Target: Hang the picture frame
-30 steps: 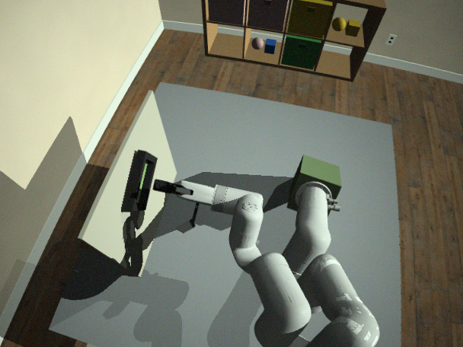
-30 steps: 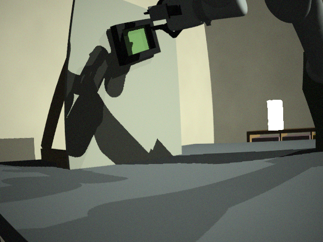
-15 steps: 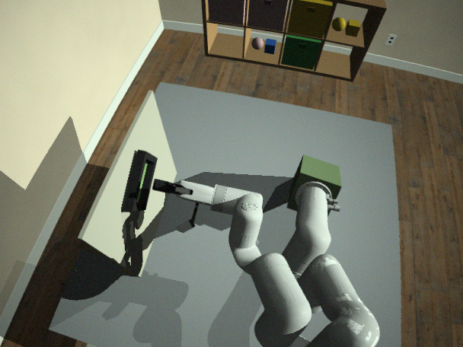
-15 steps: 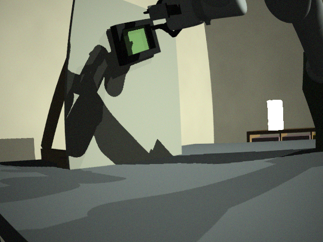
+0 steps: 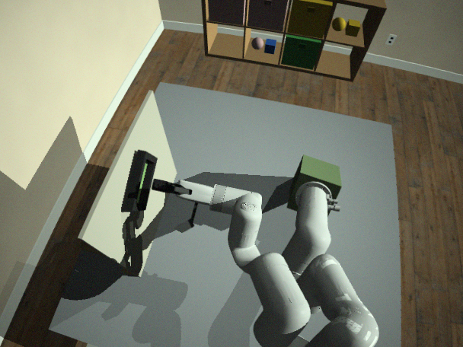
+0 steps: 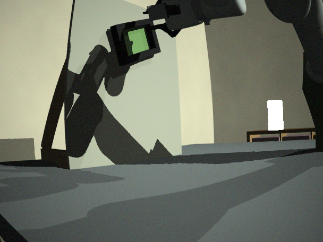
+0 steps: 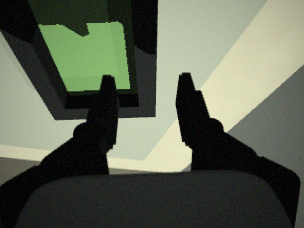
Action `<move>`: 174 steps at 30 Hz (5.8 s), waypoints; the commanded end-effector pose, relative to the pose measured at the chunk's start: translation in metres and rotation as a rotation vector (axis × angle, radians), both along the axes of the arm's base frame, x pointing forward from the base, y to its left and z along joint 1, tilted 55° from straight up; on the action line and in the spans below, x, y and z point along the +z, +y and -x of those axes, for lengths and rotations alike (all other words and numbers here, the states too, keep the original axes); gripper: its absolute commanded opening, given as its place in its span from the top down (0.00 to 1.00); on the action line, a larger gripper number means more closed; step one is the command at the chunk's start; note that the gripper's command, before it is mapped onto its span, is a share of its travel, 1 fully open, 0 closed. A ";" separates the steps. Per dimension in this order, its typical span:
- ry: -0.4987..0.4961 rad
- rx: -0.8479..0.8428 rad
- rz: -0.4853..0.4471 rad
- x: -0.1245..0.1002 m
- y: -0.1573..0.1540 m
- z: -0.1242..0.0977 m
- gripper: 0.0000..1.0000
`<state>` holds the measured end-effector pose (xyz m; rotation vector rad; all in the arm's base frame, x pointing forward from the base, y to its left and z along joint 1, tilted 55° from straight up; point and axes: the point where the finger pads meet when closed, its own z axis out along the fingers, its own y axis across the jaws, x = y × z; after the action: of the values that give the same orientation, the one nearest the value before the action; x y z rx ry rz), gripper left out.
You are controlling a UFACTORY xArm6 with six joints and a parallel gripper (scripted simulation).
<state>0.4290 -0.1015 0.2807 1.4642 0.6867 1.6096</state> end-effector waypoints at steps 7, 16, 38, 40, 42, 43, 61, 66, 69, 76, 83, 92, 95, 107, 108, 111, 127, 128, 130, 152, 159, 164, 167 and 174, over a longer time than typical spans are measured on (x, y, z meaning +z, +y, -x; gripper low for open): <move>-0.002 -0.001 0.000 0.002 -0.001 -0.007 0.50; -0.002 -0.001 0.000 0.004 -0.003 -0.020 0.50; -0.002 -0.001 0.000 0.010 -0.008 -0.052 0.50; -0.002 -0.001 0.000 0.010 -0.008 -0.054 0.50; -0.002 -0.001 0.000 0.011 -0.008 -0.057 0.50; -0.002 -0.001 0.000 0.011 -0.008 -0.058 0.50; -0.002 -0.001 0.000 0.012 -0.009 -0.064 0.50; -0.002 -0.001 0.000 0.012 -0.009 -0.064 0.50; -0.002 -0.001 0.000 0.012 -0.009 -0.064 0.50; -0.002 -0.001 0.000 0.012 -0.009 -0.064 1.00; -0.002 -0.001 0.000 0.012 -0.009 -0.064 1.00; -0.002 -0.001 0.000 0.012 -0.009 -0.064 1.00; -0.002 -0.001 0.000 0.012 -0.009 -0.064 1.00; -0.002 -0.001 0.000 0.012 -0.009 -0.064 1.00; -0.002 -0.001 0.000 0.012 -0.009 -0.064 1.00; -0.002 -0.001 0.000 0.012 -0.009 -0.064 1.00; -0.002 -0.001 0.000 0.012 -0.009 -0.064 1.00; -0.002 -0.001 0.000 0.012 -0.009 -0.064 1.00; -0.002 -0.001 0.000 0.012 -0.010 -0.064 1.00; -0.002 -0.001 0.001 0.015 -0.011 -0.064 1.00; -0.002 -0.001 0.001 0.015 -0.011 -0.064 1.00; -0.002 -0.001 0.001 0.015 -0.011 -0.064 1.00; -0.002 -0.001 0.001 0.015 -0.011 -0.064 1.00; -0.002 -0.001 0.000 0.015 -0.011 -0.064 1.00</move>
<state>0.4924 -0.1121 0.2949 1.4644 0.6873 1.6098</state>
